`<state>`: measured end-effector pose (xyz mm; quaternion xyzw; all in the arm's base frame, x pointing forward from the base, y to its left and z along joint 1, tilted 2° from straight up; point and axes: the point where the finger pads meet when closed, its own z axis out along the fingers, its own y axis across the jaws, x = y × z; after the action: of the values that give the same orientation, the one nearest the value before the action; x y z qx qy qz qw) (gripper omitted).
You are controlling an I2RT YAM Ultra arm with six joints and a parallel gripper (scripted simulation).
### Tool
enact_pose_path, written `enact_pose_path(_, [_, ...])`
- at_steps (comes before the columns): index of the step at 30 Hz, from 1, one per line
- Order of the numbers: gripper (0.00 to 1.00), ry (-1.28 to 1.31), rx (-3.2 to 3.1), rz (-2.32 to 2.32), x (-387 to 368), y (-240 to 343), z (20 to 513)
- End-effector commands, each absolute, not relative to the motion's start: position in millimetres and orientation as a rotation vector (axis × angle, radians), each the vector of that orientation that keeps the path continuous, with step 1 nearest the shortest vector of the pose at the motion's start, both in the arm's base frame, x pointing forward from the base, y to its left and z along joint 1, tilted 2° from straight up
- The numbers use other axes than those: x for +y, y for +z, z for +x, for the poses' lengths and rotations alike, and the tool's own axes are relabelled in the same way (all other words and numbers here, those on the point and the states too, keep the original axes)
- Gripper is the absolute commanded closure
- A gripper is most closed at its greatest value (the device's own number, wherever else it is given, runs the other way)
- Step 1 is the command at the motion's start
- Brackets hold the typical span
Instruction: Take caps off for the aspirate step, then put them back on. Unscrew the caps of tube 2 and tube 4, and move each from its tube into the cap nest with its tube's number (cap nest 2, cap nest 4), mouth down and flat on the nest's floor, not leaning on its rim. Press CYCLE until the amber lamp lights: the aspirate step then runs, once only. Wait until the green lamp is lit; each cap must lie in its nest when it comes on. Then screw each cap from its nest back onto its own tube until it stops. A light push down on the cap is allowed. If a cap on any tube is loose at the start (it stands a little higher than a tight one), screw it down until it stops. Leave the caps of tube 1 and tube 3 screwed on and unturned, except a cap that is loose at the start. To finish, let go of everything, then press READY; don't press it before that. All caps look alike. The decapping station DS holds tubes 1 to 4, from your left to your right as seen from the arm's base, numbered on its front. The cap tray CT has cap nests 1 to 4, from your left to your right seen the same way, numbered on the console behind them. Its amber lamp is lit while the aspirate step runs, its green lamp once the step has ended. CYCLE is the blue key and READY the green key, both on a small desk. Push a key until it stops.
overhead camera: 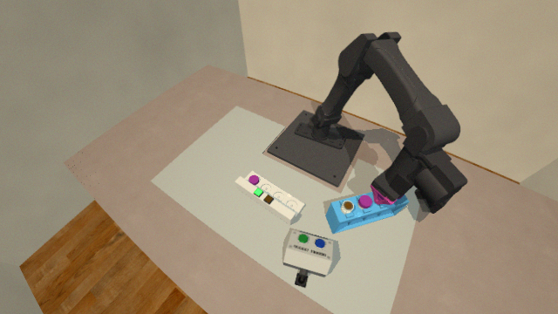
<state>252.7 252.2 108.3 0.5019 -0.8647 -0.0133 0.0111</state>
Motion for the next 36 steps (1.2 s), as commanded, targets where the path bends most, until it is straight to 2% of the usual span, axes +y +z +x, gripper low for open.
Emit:
enact_pose_path(1, [0.51,-0.047,-2.575,1.785,252.5,111.9,253.6])
enact_pose_path(14, [0.51,-0.049,-2.034,2.393,252.0,111.9,253.1])
enact_pose_path(36, [0.51,-0.046,-1.064,2.967,251.8,111.9,252.9])
